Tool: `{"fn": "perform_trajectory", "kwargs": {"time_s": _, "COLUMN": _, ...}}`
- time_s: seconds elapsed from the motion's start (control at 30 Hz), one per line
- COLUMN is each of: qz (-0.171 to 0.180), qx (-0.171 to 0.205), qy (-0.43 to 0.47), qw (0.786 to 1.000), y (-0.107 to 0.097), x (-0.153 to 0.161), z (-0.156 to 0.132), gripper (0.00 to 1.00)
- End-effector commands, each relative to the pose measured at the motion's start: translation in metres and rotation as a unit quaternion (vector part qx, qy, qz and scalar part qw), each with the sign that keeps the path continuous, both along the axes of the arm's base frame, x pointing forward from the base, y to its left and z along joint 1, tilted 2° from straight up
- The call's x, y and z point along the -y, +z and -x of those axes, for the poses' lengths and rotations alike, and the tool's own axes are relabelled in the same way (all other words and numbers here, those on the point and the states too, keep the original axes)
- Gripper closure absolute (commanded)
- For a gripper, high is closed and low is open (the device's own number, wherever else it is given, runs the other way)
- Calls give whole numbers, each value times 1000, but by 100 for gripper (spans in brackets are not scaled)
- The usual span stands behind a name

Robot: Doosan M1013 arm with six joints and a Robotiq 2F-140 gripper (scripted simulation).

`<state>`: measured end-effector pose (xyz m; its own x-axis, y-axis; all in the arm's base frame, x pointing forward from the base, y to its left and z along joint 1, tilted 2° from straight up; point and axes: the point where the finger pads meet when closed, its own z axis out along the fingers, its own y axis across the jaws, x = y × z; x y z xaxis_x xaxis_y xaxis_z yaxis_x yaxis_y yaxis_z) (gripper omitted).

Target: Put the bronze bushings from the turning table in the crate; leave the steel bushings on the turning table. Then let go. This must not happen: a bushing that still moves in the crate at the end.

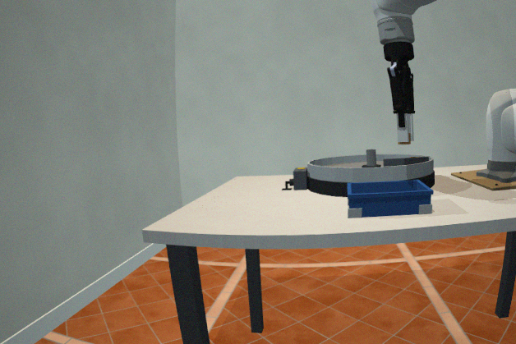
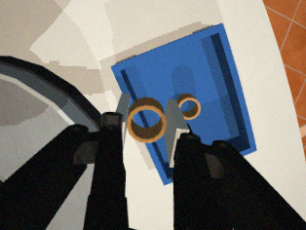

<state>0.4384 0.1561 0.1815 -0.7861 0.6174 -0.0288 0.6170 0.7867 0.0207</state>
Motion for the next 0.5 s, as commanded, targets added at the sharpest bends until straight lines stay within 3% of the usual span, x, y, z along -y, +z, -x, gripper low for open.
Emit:
{"fn": "perform_trajectory", "kwargs": {"time_s": 0.0, "qz": 0, "qx": 0, "qy": 0, "qw": 1000, "y": 0, "x": -17, "z": -3, "gripper": 100}}
{"fn": "perform_trajectory", "kwargs": {"time_s": 0.2, "qz": 0, "qx": 0, "qy": 0, "qw": 1000, "y": 0, "x": -39, "z": -6, "gripper": 100}}
{"fn": "perform_trajectory", "kwargs": {"time_s": 0.47, "qz": 0, "qx": 0, "qy": 0, "qw": 1000, "y": 0, "x": -45, "z": -7, "gripper": 100}}
